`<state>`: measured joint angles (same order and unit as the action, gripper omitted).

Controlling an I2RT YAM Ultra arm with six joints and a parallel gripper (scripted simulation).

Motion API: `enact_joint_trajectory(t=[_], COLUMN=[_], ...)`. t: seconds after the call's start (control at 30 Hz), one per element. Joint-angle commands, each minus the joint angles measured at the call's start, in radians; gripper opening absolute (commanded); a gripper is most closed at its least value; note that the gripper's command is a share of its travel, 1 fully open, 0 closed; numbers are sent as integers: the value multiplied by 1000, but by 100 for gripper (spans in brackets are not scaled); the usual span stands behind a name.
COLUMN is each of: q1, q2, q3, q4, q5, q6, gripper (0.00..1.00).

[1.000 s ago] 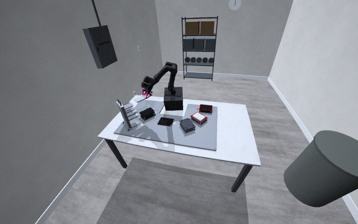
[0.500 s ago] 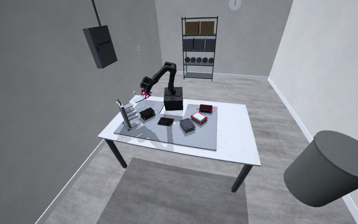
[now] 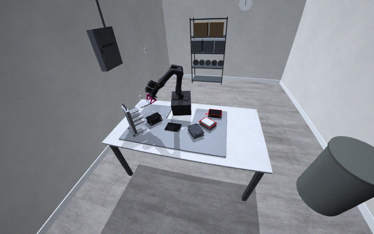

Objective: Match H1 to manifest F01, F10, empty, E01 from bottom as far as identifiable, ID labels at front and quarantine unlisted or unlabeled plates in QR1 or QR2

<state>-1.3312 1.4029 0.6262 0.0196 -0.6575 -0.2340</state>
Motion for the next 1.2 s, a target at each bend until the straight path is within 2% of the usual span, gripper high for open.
enact_joint_trajectory(t=[0.0,0.93,1.17], q1=[-2,52,52], q2=[-4,69,70], q3=[16,96,96], q4=[11,31,32], q5=[0,41,41], q6=[5,50,50], gripper=[86,86,86])
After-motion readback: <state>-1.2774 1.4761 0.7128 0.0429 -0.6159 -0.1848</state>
